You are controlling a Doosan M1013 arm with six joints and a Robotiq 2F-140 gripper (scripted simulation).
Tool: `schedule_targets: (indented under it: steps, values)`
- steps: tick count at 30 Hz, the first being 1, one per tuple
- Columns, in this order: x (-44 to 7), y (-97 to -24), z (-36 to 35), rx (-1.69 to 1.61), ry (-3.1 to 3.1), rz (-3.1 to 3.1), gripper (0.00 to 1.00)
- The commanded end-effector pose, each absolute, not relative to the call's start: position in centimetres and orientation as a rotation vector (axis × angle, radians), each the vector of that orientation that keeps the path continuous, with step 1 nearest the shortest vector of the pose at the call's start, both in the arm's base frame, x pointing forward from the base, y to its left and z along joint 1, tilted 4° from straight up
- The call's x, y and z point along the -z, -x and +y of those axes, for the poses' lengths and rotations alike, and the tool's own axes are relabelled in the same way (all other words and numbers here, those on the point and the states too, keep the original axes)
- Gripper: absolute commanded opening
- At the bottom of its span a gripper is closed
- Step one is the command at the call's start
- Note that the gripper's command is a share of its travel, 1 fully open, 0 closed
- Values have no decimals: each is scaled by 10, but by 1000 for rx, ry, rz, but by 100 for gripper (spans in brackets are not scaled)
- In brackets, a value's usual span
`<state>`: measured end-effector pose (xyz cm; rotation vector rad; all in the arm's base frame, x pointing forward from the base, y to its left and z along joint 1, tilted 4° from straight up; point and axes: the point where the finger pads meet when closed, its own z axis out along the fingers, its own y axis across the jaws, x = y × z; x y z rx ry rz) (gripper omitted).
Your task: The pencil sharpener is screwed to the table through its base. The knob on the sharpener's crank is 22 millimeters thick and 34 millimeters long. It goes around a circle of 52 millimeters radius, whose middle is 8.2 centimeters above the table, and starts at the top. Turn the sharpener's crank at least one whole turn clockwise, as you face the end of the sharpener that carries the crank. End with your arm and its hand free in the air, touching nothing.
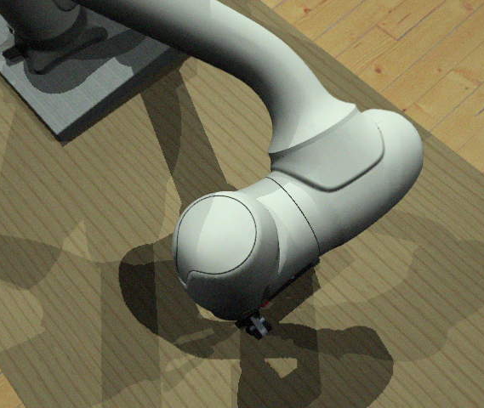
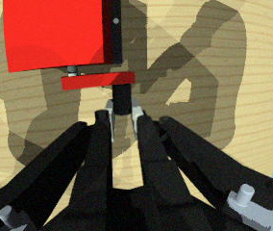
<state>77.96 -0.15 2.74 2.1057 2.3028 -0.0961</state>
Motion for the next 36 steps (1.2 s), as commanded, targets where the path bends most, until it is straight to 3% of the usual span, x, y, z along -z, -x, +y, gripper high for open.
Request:
schedule_targets:
  steps: [1,36]
  values:
    - [-21,-776,-2,96,-2106,2303,0]
    - [5,-734,-7,96,-2106,2303,0]
